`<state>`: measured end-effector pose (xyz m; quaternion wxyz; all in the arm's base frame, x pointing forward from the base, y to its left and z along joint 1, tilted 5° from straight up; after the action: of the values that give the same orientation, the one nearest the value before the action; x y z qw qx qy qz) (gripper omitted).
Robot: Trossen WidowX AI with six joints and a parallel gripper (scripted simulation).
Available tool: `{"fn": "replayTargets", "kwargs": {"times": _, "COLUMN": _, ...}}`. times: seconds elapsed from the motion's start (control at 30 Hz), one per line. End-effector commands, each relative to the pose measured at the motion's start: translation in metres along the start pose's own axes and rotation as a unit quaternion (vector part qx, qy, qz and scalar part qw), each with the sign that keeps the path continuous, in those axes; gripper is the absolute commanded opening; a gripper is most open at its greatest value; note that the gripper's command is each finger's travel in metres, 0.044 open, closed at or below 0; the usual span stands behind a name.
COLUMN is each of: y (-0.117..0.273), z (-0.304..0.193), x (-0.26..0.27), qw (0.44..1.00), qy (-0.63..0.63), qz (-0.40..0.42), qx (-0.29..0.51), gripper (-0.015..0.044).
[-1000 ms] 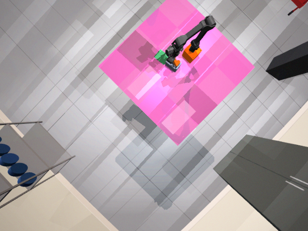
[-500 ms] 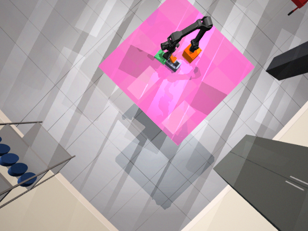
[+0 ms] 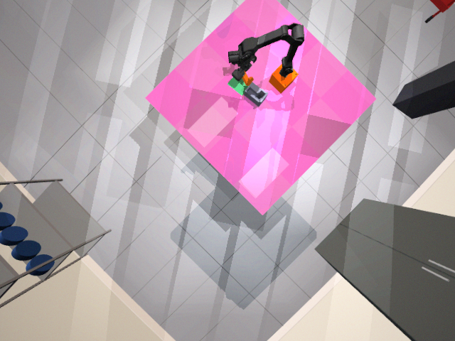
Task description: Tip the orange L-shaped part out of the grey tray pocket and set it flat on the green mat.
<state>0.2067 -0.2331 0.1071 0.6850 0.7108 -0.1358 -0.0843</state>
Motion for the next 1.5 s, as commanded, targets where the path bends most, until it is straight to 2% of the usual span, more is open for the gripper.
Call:
{"fn": "replayTargets", "kwargs": {"times": 0.0, "y": 0.001, "z": 0.017, "x": 0.003, "qw": 1.0, "qy": 0.002, "qz": 0.002, "qx": 0.001, "gripper": 0.0}}
{"fn": "replayTargets", "kwargs": {"times": 0.2, "y": 0.001, "z": 0.04, "x": 0.006, "qw": 1.0, "qy": 0.002, "qz": 0.002, "qx": 0.0, "gripper": 0.0}}
{"fn": "replayTargets", "kwargs": {"times": 1.47, "y": -0.054, "z": 0.04, "x": 0.006, "qw": 1.0, "qy": 0.002, "qz": 0.002, "qx": 0.0, "gripper": 0.0}}
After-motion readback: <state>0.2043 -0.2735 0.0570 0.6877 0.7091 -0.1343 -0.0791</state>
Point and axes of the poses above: the point midway between the two fingers, 35 mm back from their tips, its own y axis back along the fingers, its own x axis across the jaws, z = x × y, the point moved 1 cm from there along y, back along the fingers, and after that the axes turned 12 degrees about -y, right-handed, at the moved point
